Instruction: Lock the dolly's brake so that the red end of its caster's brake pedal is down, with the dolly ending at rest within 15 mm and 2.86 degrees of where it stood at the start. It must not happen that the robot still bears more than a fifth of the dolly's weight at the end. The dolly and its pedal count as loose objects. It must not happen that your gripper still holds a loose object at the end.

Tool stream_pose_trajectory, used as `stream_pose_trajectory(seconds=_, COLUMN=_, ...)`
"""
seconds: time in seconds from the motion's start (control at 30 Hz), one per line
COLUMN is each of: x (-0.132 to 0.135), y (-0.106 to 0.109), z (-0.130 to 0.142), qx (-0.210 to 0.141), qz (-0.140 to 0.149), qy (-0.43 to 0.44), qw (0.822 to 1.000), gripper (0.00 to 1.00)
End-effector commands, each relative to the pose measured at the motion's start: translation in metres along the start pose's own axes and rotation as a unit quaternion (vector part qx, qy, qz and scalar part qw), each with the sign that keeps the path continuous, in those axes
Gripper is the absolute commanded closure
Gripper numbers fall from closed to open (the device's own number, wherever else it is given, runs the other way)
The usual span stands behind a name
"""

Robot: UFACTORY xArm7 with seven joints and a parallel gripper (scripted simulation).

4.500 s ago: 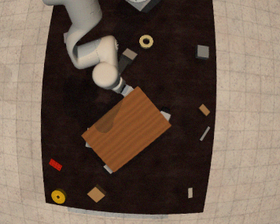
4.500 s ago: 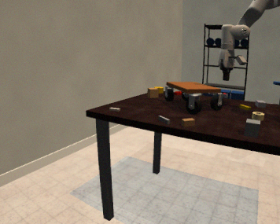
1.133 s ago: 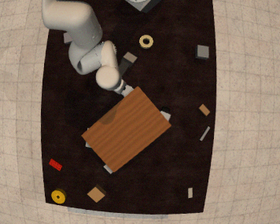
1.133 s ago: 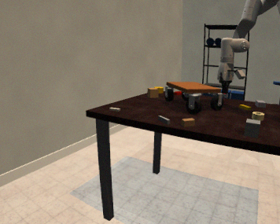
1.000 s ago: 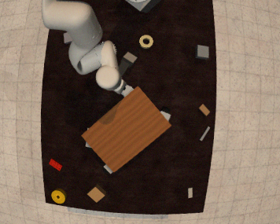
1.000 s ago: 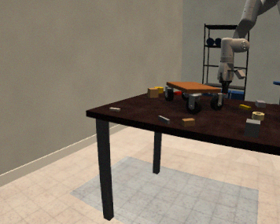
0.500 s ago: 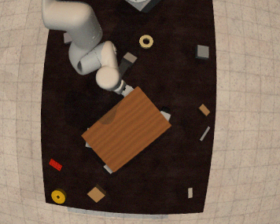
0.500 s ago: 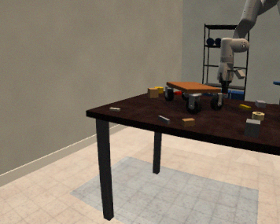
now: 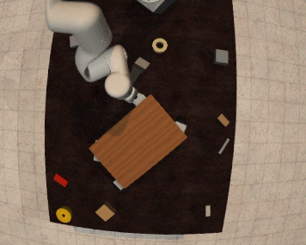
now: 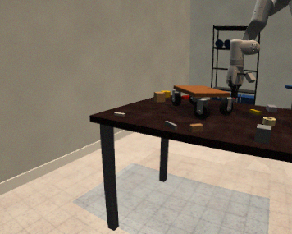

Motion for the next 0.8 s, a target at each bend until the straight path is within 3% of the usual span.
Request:
stream_pose_trajectory(seconds=0.0, x=0.0006, y=0.0008, z=0.0011, qx=-0.001, qz=0.001, qy=0.000, qw=1.000, gripper=1.00)
stream_pose_trajectory(seconds=0.77, x=0.0006, y=-0.0064, z=0.0011, qx=-0.001, qz=0.001, qy=0.000, qw=1.000, gripper=1.00)
Point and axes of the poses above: the point where the finger pads meet when closed, its own y axis back along the fingers, its own x axis across the jaws, z = x × y, the point moved 2 cm from there along y, back along the fingers, and after that the axes turned 2 degrees about y, right-handed, at the moved point
